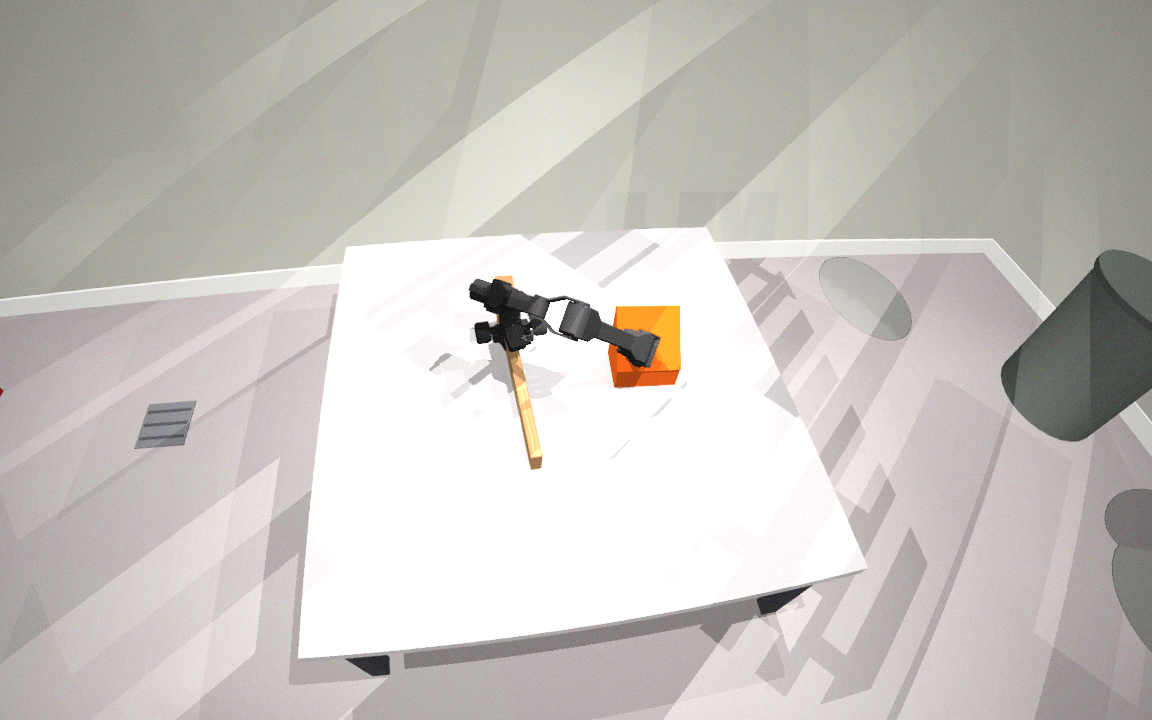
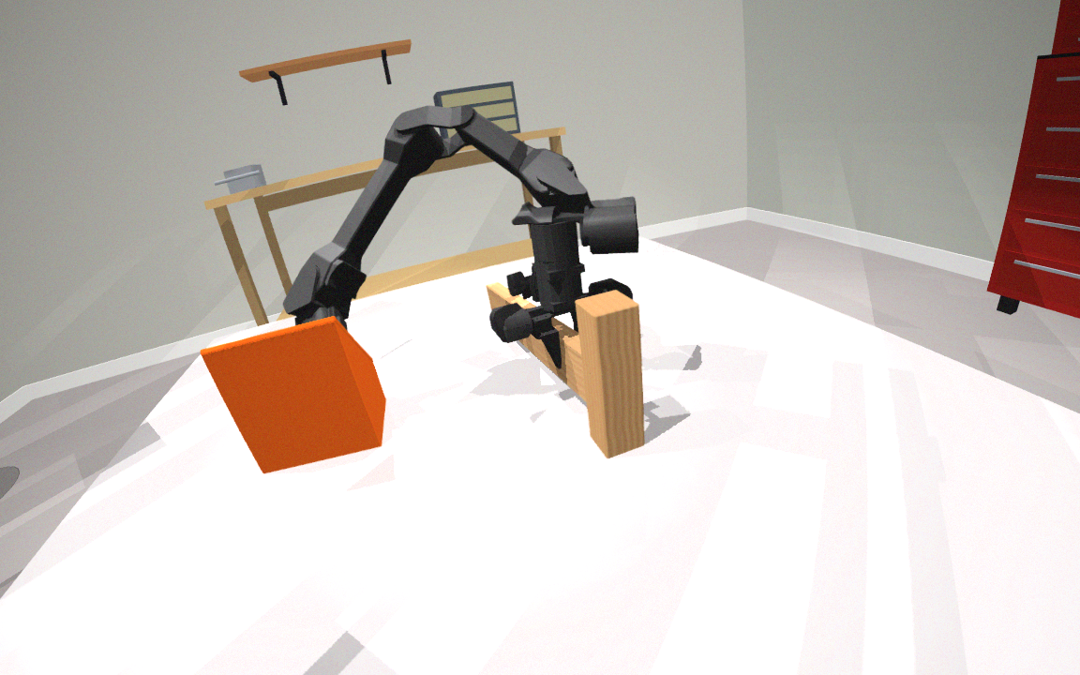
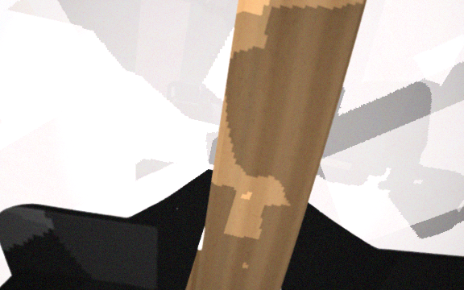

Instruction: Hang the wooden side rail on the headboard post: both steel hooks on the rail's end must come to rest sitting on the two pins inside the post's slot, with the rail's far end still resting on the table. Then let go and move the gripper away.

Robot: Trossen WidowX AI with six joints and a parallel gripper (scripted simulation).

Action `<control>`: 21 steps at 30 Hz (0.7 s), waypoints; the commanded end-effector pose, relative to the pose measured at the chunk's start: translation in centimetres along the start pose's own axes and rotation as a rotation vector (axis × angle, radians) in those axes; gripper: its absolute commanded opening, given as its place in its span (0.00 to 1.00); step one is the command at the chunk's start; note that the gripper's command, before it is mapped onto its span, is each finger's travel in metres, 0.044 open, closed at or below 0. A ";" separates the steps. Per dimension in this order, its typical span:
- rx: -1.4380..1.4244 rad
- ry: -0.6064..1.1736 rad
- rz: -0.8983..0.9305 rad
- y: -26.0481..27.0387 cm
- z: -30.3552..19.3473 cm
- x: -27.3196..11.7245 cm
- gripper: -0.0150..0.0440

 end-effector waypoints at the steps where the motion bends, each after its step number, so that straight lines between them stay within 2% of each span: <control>1: 0.001 0.012 -0.009 0.1 -0.5 -0.5 0.25; 21: 0.001 0.012 -0.009 0.1 -0.7 -0.5 0.25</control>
Point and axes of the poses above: the point midway between the two fingers, 35 mm back from their tips, its own x axis out along the fingers, its own y axis across the jaws, z = x × y, the point moved 3 cm from there along -x, back along the fingers, and after that the axes turned 5 degrees about -x, right-handed, at the moved point
